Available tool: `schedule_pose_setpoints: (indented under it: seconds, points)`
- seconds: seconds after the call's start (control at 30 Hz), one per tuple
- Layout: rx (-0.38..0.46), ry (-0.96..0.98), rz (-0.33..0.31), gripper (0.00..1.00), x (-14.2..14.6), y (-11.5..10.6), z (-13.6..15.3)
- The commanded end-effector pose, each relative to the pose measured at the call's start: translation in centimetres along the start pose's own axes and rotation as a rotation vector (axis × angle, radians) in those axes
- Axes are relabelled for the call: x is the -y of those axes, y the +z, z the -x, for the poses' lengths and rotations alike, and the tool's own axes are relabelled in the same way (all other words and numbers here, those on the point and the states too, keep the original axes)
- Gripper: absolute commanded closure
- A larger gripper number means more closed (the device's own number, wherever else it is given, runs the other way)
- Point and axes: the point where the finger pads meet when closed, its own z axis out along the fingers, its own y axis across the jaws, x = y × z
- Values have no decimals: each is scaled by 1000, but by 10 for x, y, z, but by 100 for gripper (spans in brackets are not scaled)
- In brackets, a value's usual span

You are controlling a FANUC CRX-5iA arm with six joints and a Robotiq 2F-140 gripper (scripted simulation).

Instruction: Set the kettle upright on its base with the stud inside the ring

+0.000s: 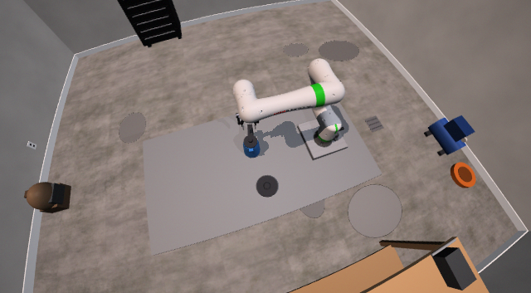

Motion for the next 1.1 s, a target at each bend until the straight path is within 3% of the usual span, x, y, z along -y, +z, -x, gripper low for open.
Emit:
schedule_pose_setpoints:
  seconds: [0.0,0.47,1.07]
  points:
    - [0,0,-2,53,0,10,0]
    - [0,0,-2,53,1,66,0]
    - [0,0,-2,53,1,71,0]
